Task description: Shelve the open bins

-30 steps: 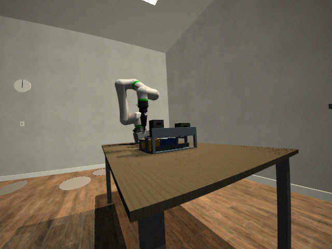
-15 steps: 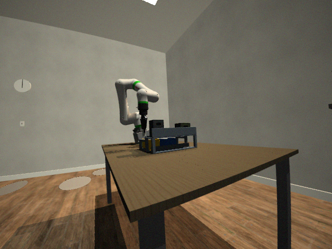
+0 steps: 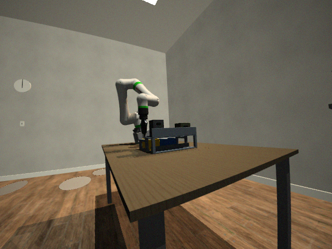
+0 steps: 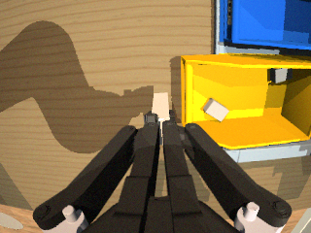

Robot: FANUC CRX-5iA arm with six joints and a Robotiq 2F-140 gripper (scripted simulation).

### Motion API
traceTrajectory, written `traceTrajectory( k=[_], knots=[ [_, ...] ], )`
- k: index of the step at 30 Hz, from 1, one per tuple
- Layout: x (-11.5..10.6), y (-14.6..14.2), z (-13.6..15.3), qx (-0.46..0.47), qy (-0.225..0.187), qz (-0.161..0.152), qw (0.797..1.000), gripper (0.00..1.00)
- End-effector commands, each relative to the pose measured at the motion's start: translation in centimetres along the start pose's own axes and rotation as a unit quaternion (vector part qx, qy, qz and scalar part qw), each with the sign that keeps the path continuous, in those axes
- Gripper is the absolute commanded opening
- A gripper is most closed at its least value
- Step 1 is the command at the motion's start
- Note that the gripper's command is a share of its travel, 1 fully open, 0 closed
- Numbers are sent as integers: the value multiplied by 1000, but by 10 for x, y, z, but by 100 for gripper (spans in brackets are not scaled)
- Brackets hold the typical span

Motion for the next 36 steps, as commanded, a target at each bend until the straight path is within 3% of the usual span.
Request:
traceTrajectory(
  k=[1, 17, 36],
  knots=[
    [12, 0, 0, 0, 0, 0, 1000, 0],
    [39, 0, 0, 0, 0, 0, 1000, 0],
    [42, 0, 0, 0, 0, 0, 1000, 0]
  ],
)
Point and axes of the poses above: the point where the finger pads meet when closed, its own x axis out along the fingers, its own y axis across the jaws, z = x × y, the point moved 3 cm from there along -x, back along the fingers, and after that the axes turned 2 degrees about x, right-handed, at the moved point
